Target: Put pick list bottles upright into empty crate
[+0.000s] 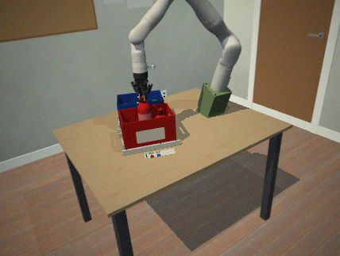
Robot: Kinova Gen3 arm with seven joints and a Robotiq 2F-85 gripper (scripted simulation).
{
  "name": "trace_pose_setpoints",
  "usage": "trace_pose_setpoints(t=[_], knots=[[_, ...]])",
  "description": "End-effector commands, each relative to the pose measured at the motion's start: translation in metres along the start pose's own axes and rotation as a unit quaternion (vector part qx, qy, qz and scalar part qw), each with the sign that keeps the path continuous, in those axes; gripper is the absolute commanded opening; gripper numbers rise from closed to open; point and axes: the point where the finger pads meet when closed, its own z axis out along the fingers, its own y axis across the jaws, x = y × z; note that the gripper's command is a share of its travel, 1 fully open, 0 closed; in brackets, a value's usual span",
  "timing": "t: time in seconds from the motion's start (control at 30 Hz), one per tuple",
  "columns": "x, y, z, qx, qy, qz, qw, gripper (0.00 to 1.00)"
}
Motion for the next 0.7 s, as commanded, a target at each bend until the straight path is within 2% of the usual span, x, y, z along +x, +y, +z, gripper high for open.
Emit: trace_pose_setpoints(t=[0.0, 0.67], knots=[[0.000, -0.001, 0.002, 0.001, -0.001, 0.000, 1.000, 0.10], [0.000, -0.001, 0.020, 0.001, -0.001, 0.000, 1.000, 0.10]])
